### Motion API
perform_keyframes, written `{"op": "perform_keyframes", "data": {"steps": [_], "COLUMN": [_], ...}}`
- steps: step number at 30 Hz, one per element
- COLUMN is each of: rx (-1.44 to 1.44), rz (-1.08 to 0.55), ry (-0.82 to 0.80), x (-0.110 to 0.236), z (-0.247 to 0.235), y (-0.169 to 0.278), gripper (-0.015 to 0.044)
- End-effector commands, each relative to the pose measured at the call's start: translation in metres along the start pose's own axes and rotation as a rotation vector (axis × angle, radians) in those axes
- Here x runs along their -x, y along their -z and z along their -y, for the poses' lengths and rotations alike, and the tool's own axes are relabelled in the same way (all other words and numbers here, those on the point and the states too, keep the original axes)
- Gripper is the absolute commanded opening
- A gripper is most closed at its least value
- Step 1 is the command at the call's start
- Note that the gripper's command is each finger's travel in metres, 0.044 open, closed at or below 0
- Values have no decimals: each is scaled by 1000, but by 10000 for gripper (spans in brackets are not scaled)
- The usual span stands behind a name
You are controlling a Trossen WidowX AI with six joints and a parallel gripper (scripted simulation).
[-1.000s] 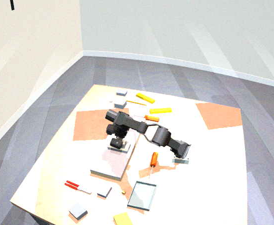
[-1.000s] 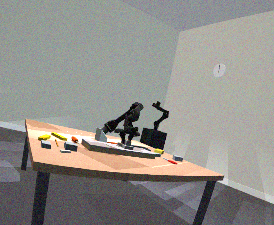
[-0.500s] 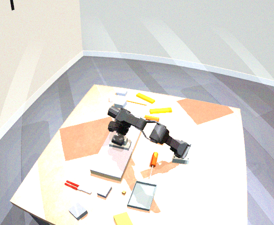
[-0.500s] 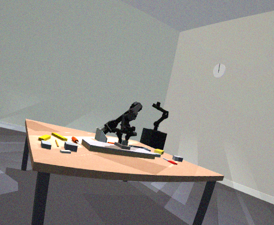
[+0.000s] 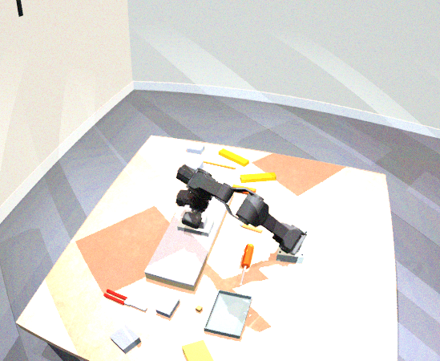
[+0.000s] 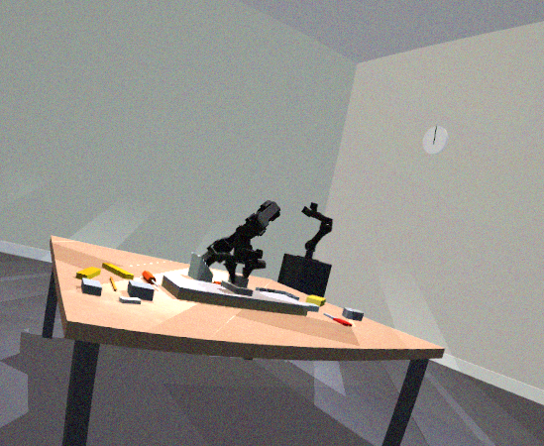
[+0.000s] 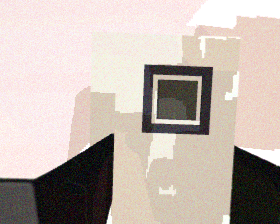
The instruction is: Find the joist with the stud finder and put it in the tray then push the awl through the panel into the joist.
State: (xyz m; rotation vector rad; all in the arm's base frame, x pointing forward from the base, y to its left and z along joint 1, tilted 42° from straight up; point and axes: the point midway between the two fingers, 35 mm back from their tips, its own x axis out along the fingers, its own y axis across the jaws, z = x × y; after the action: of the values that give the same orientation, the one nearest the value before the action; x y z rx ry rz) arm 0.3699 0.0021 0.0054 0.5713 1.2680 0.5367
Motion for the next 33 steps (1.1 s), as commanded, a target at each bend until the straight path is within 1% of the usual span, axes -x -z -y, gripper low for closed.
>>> {"op": "perform_keyframes", "data": {"steps": [1,33], "rx": [-2,0], "rz": [-1,0], "ry": [4,7], "x": [0,0], "z": [11,66], "y": [-1,-1], "gripper": [0,0]}}
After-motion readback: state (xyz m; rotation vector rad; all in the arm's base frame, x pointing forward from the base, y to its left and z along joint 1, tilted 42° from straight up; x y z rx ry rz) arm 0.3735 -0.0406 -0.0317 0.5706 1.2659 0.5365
